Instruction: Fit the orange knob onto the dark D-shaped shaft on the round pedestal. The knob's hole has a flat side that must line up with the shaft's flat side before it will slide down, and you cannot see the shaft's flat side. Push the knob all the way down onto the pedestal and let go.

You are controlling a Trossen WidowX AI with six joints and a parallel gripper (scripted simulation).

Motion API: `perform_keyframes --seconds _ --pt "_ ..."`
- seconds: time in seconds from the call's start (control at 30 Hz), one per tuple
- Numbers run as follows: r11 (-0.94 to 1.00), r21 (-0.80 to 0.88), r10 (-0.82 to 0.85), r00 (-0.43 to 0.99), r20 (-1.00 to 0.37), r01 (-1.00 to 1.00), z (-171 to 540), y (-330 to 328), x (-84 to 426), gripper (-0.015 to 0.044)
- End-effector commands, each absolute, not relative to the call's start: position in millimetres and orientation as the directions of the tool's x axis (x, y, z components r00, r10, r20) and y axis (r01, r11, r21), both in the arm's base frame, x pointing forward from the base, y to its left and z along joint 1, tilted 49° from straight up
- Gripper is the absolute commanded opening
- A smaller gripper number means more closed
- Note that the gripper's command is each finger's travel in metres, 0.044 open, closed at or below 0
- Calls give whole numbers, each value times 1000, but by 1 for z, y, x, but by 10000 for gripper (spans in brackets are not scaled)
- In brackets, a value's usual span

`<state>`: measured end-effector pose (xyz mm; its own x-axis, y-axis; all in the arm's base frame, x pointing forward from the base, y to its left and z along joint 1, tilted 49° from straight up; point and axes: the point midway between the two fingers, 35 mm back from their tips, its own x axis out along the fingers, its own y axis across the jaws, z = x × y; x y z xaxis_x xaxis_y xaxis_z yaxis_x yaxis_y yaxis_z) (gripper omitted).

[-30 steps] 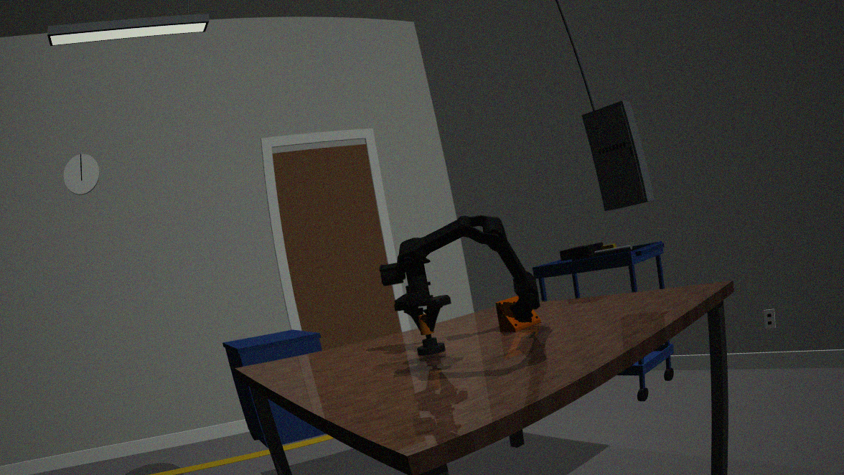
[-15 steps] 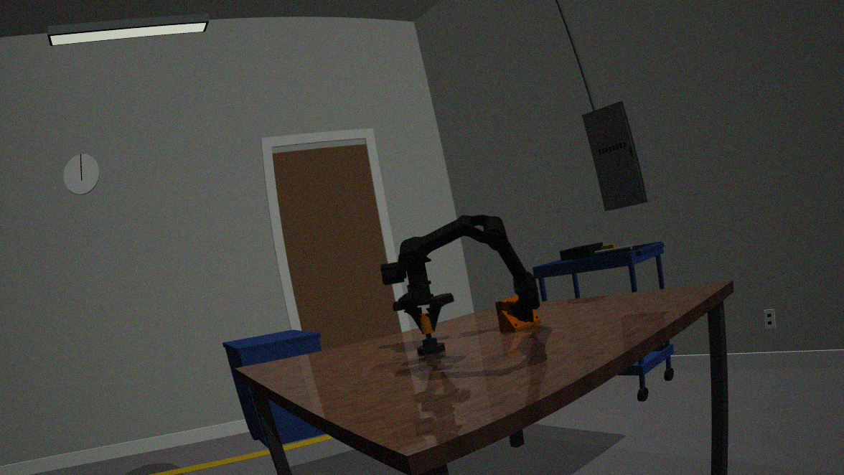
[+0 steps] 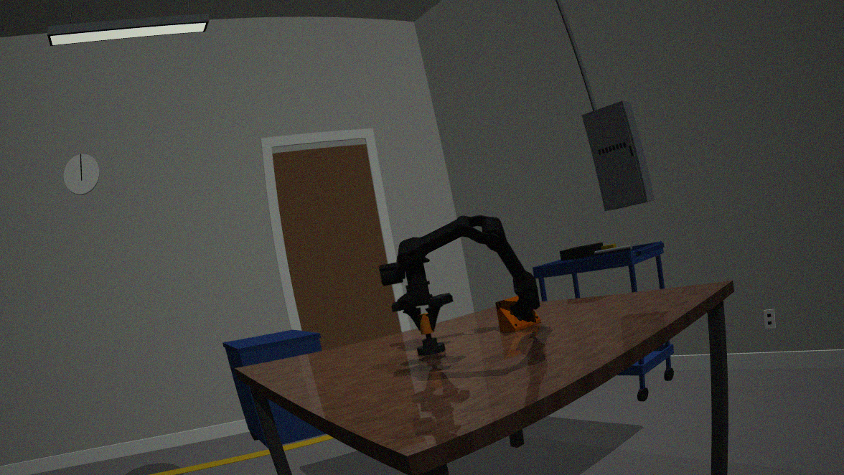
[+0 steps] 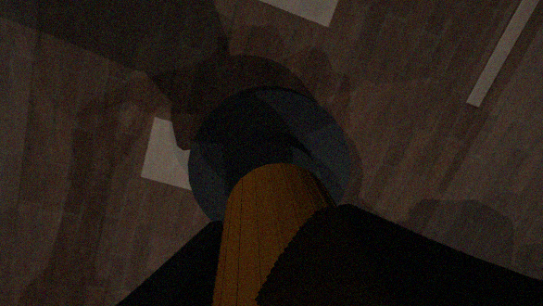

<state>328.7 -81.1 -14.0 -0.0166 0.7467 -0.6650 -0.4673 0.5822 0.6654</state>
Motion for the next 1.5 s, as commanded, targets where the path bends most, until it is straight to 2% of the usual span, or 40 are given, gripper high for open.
perform_keyframes --seconds 0.0,1.1,1.33,1.47 --pt "584 657 743 -12 -669 -476 -13 -83 332 0" --pt "584 658 743 -12 -669 -476 -12 -81 325 0" --pt "508 576 743 -12 -669 -640 -12 -82 325 0" --pt "504 571 743 -12 -669 -648 -13 -81 326 0"
